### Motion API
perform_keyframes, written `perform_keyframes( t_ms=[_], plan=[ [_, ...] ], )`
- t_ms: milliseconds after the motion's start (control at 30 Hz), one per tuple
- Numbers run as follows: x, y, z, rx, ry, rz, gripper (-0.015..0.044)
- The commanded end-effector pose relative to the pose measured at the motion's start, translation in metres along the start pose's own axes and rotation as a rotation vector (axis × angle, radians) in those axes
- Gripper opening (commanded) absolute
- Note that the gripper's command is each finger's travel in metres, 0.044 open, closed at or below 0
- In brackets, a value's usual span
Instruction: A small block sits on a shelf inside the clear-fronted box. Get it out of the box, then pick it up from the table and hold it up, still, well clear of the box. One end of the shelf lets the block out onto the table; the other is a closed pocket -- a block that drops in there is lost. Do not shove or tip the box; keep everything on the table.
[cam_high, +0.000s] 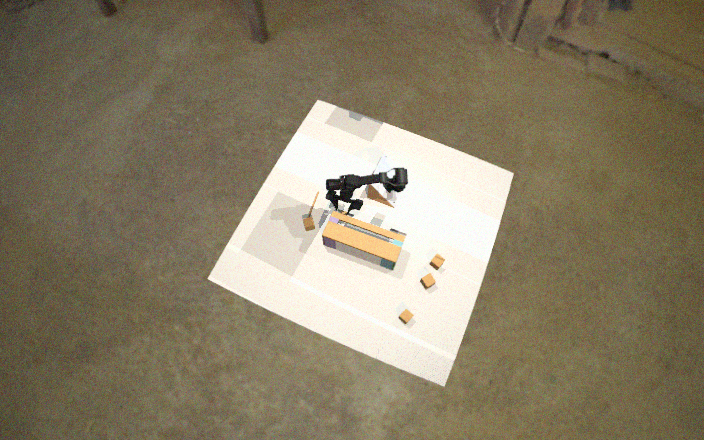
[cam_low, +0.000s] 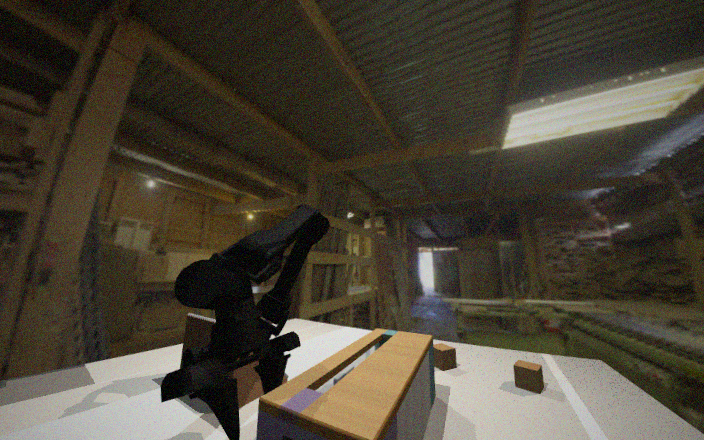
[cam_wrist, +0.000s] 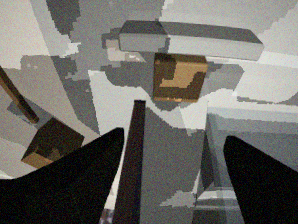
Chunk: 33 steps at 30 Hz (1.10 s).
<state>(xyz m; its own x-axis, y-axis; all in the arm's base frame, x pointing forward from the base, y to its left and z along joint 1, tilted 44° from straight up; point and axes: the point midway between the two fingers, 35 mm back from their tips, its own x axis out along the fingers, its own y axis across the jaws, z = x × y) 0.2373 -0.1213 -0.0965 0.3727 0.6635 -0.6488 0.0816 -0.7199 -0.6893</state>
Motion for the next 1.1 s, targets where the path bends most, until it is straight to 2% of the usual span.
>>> perform_keyframes(
  t_ms=[0, 1067],
  plan=[
    [0.003, 0.001, -0.001, -0.003, 0.012, 0.008, 0.0285],
    [0.051, -0.002, 0.018, -0.003, 0.013, 0.007, 0.0285]
  ],
)
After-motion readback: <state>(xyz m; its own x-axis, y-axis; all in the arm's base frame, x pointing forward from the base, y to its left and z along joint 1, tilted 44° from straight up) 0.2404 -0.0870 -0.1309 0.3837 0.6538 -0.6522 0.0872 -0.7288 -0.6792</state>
